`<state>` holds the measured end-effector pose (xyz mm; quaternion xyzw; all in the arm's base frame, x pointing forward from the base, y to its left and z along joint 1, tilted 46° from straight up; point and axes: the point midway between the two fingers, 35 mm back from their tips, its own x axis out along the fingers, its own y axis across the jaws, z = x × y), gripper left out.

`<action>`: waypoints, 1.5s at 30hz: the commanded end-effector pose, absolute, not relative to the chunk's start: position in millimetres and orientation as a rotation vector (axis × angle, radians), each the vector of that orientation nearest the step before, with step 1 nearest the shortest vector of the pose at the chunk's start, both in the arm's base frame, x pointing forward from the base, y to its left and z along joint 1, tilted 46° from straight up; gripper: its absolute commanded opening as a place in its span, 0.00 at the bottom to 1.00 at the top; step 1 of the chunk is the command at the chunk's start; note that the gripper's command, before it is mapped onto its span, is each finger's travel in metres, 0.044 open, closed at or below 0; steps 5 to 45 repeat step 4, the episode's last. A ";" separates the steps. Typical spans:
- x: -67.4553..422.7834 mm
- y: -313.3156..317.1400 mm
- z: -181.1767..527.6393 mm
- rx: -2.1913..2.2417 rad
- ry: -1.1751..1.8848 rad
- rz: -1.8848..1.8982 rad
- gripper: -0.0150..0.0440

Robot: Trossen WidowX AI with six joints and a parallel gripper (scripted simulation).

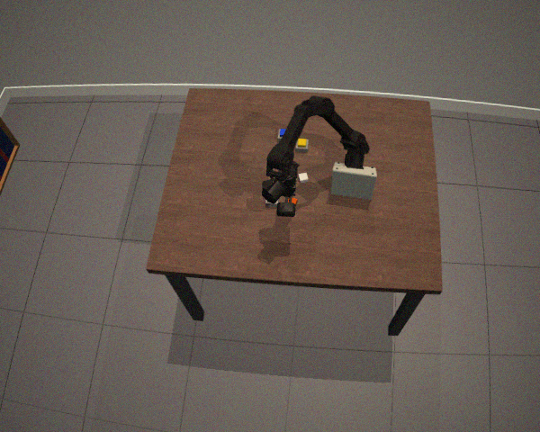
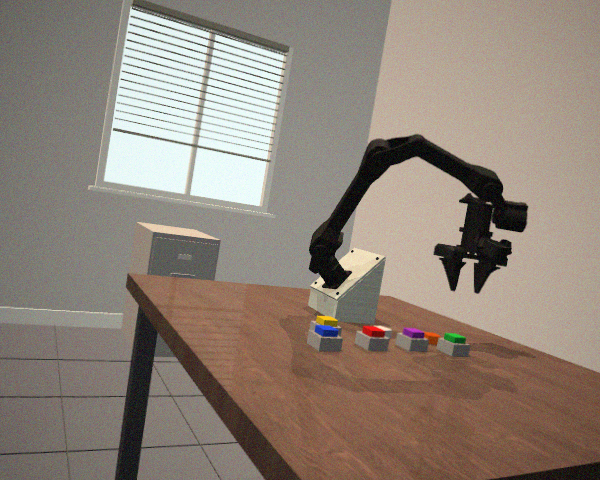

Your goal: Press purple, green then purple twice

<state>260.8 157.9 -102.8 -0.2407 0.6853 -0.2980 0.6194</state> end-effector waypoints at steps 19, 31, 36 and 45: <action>263.9 159.5 -103.4 -0.522 1.577 -0.710 0.93; 263.9 159.5 -103.4 -0.522 1.577 -0.710 0.93; 263.9 159.5 -103.4 -0.522 1.577 -0.710 0.93; 263.9 159.5 -103.4 -0.522 1.577 -0.710 0.93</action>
